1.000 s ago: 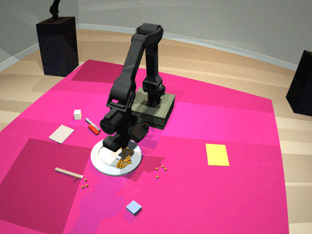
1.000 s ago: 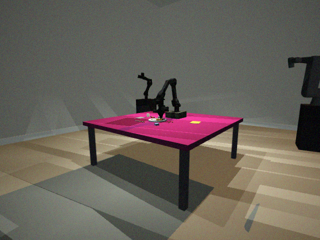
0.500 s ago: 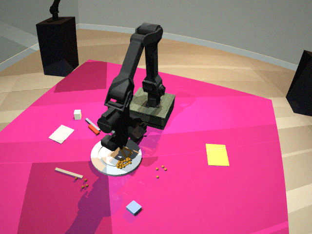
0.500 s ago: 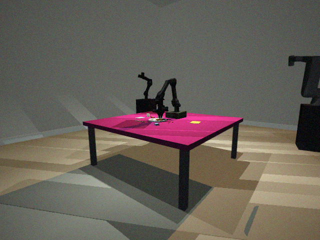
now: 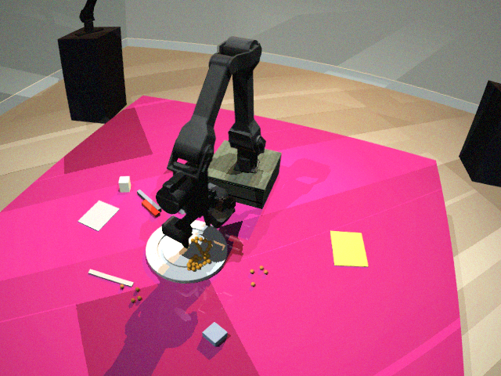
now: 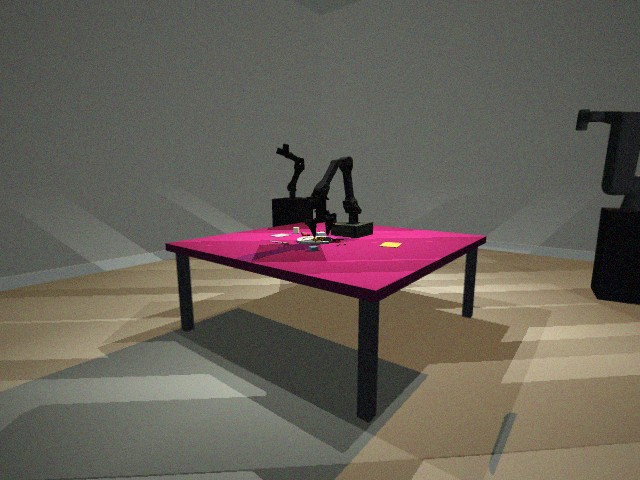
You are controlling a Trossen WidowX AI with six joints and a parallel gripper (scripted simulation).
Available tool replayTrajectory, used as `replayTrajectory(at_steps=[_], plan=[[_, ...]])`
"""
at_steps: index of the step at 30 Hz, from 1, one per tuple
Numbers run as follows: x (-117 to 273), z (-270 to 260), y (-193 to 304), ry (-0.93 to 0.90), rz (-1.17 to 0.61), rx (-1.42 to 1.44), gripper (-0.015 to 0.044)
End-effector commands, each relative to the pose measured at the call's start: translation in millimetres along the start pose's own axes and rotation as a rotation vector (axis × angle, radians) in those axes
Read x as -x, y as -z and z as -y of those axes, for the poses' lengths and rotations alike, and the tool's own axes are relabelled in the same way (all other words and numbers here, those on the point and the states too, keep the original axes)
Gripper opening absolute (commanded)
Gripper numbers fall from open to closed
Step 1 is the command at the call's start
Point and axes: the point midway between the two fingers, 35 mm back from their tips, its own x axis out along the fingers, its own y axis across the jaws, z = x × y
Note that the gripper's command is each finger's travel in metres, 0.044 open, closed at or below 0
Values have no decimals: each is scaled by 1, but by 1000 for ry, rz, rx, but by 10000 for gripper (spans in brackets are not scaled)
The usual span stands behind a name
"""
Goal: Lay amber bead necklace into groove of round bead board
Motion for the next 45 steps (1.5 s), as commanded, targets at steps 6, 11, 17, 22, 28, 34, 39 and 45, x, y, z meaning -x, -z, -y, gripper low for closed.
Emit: replayTrajectory(at_steps=[6, 11, 17, 22, 28, 34, 39, 45], plan=[[0, 0, 0, 0, -1, 6, 440], [0, 0, 0, 0, -1, 6, 440], [0, 0, 0, 0, -1, 6, 440], [1, 0, -1, 0, -1, -8, 414], [13, 4, -16, 0, 1, -455, 256], [27, 6, -35, 0, 2, -964, 120], [33, 6, -42, -1, 3, -1171, 120], [33, 6, -42, -1, 3, -1171, 120]])
